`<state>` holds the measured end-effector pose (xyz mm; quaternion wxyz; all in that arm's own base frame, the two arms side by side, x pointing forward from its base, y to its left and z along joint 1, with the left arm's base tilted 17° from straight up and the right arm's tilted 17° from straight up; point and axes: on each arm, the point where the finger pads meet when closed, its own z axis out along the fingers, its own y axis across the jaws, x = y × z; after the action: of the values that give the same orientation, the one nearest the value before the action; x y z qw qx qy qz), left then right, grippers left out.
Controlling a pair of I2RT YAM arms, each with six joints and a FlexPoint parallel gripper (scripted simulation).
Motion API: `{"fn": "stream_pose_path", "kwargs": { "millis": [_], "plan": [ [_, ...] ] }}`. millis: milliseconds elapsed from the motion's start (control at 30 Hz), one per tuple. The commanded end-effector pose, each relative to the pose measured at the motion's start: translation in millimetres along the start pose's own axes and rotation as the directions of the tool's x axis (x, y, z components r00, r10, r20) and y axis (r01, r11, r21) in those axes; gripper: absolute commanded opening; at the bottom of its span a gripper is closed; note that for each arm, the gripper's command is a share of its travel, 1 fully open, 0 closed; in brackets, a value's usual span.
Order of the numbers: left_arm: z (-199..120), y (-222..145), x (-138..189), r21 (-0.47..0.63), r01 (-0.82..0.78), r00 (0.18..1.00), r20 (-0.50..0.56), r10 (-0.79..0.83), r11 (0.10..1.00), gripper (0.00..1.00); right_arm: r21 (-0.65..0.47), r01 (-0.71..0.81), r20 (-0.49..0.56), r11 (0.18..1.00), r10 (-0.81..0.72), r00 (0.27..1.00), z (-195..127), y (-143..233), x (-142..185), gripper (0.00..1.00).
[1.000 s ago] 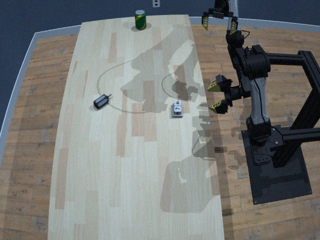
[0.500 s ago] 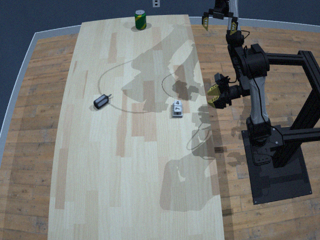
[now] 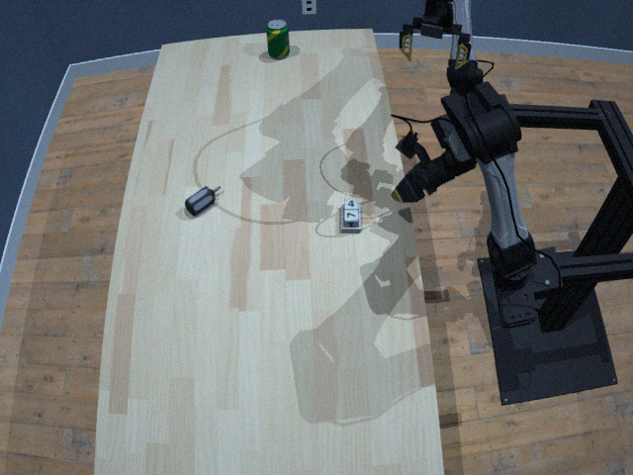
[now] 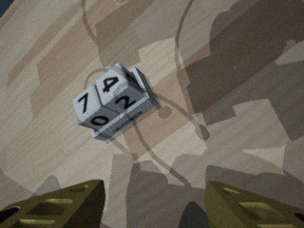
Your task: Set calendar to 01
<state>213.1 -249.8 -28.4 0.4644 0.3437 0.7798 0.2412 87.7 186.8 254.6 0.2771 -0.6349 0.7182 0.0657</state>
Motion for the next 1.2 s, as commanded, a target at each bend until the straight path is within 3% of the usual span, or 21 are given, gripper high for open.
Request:
{"fn": "stream_pose_path", "kwargs": {
  "millis": [0, 367, 433, 733, 867, 1167],
  "plan": [
    [7.7, -6.4, -9.0, 0.121, -0.213, 0.966, -0.121, 0.227, 0.970, 0.55, 0.002, -0.003, 0.007, 1.000, 0.003, 1.000, -0.2, -0.5, -3.3, 1.00],
    [35.9, 1.4, -18.2, 0.431, -0.479, 0.777, -0.197, 0.598, 0.765, 0.55, 0.002, -0.003, 0.007, 1.000, 0.003, 1.000, -0.2, -0.5, -3.3, 1.00],
    [35.9, 1.4, -18.2, 0.431, -0.479, 0.777, -0.197, 0.598, 0.765, 0.55, 0.002, -0.003, 0.007, 1.000, 0.003, 1.000, -0.2, -0.5, -3.3, 1.00],
    [49.4, 28.0, -27.6, 0.700, -0.541, 0.606, -0.060, 0.793, 0.466, 0.55, 0.010, -0.012, 0.005, 1.000, 0.012, 1.000, 1.9, -2.0, -3.2, 1.00],
    [57.1, 39.8, -35.0, 0.745, -0.535, 0.591, -0.006, 0.806, 0.398, 0.55, 0.064, -0.074, 0.001, 0.995, 0.074, 0.997, 5.5, -13.0, -2.5, 1.00],
    [82.9, 45.7, -38.8, 0.774, -0.520, 0.600, 0.030, 0.799, 0.361, 0.55, 0.212, -0.258, 0.023, 0.943, 0.259, 0.966, 9.2, -44.3, 0.9, 1.00]
  ]
}}
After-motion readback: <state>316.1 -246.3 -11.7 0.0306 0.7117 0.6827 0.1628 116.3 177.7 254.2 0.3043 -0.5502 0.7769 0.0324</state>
